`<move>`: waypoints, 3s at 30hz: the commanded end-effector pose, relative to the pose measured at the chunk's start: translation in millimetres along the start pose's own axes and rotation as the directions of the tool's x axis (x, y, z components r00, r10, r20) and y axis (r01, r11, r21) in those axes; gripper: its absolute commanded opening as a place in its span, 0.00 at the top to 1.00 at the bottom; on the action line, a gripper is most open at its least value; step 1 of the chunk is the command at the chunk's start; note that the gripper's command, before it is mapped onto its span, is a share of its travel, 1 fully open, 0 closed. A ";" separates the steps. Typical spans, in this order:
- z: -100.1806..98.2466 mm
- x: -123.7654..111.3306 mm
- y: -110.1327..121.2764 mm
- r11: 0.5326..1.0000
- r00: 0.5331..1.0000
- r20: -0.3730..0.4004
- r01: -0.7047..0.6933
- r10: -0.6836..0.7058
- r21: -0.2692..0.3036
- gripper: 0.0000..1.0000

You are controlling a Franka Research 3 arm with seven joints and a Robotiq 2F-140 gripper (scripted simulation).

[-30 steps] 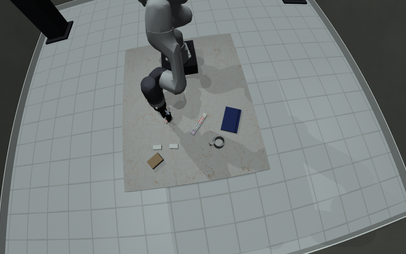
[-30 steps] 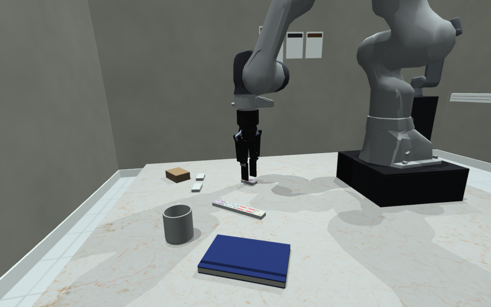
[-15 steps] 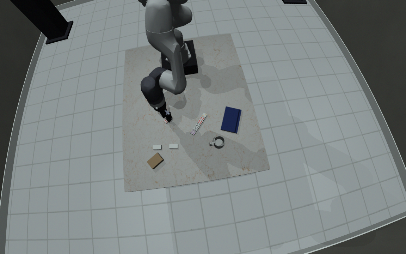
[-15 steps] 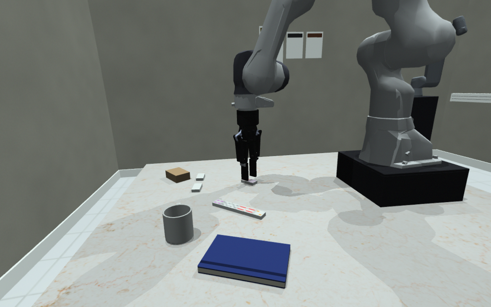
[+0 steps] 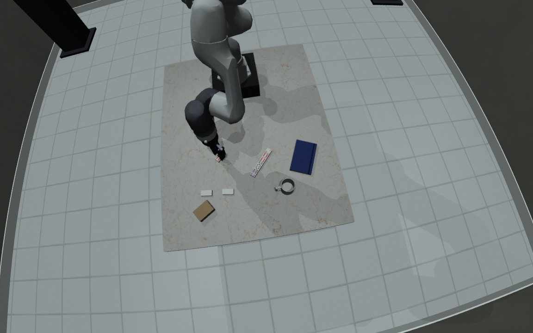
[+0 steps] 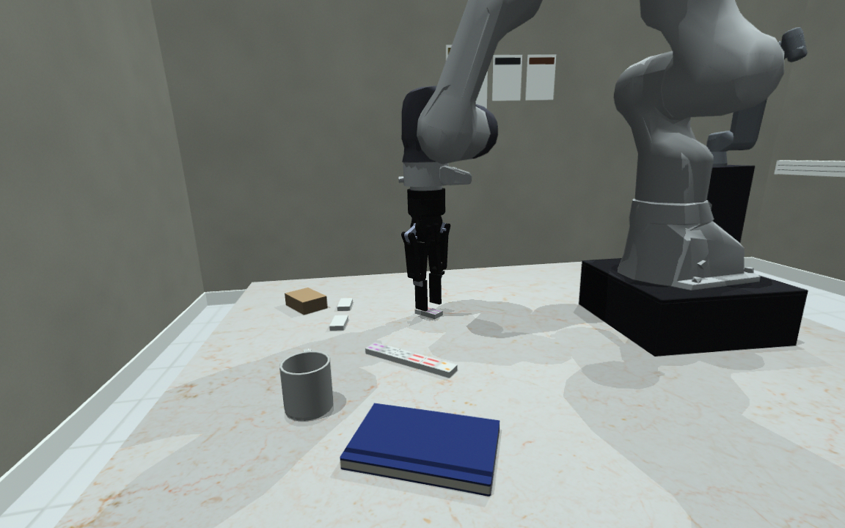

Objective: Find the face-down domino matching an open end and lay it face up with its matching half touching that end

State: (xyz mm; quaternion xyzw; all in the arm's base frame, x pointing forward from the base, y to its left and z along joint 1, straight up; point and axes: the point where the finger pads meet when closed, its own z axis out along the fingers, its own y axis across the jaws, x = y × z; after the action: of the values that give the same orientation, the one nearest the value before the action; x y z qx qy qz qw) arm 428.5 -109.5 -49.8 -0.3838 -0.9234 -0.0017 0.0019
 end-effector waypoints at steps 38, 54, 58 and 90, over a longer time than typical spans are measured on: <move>17.2 0.1 0.1 1.000 1.000 0.001 -0.001 0.001 -0.001 0.66; 17.2 0.1 0.1 1.000 1.000 0.001 -0.001 0.001 -0.001 0.77; 17.2 0.1 0.1 1.000 1.000 0.001 -0.001 0.001 -0.001 0.77; -92.6 0.2 0.0 1.000 1.000 0.001 -0.001 0.001 -0.001 0.77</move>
State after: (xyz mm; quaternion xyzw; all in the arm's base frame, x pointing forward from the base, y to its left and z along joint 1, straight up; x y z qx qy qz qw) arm 445.2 -115.9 35.4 -0.3502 -0.9361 -0.0209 -0.0264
